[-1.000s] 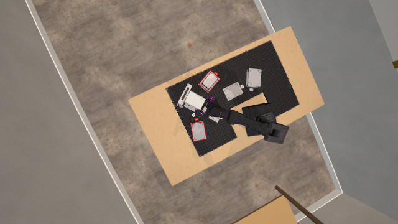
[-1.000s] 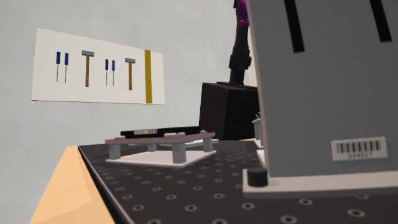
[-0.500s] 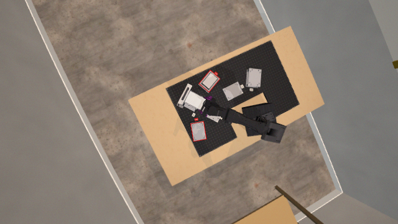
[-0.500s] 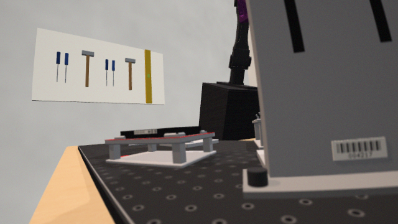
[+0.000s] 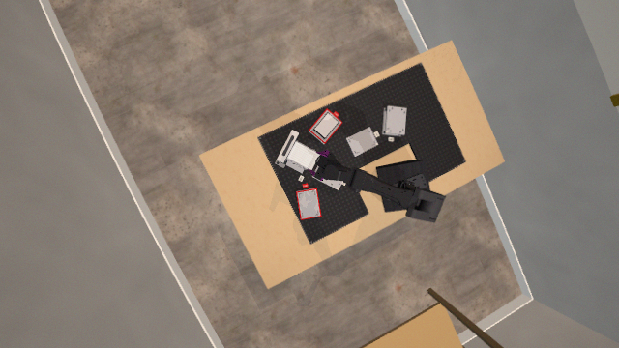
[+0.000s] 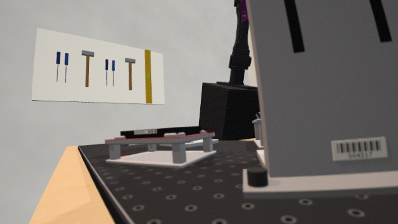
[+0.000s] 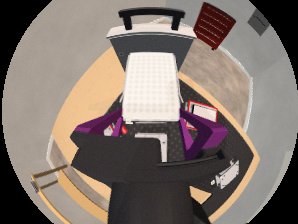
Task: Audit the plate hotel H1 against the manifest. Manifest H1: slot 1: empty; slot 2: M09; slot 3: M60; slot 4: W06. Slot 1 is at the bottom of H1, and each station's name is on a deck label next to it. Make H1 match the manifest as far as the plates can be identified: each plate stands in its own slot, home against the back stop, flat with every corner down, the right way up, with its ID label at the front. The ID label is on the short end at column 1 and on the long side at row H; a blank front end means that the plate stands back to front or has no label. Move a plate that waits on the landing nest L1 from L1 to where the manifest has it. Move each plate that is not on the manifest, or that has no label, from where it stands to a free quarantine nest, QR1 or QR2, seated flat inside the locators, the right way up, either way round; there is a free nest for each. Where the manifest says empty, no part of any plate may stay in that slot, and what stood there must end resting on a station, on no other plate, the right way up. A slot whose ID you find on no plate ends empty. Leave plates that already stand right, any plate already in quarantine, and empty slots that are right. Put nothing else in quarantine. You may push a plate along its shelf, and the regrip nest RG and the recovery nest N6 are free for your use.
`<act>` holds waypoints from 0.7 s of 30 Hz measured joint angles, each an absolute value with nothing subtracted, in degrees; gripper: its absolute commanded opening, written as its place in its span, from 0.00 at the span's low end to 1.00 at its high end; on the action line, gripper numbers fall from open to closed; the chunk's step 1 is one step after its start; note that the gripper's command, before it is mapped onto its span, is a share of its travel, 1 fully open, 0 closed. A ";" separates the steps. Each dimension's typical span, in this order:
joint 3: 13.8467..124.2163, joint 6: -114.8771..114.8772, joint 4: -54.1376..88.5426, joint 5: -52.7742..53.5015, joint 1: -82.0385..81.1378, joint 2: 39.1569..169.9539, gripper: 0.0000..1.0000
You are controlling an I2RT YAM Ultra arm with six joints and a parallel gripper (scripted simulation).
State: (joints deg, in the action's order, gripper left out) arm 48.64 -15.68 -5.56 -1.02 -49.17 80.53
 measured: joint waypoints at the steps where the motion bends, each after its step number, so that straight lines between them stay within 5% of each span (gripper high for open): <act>1: 48.64 -15.68 -5.56 -1.02 -49.17 80.53 0.86; 21: 46.35 -15.79 -5.58 -1.30 -49.60 78.43 0.86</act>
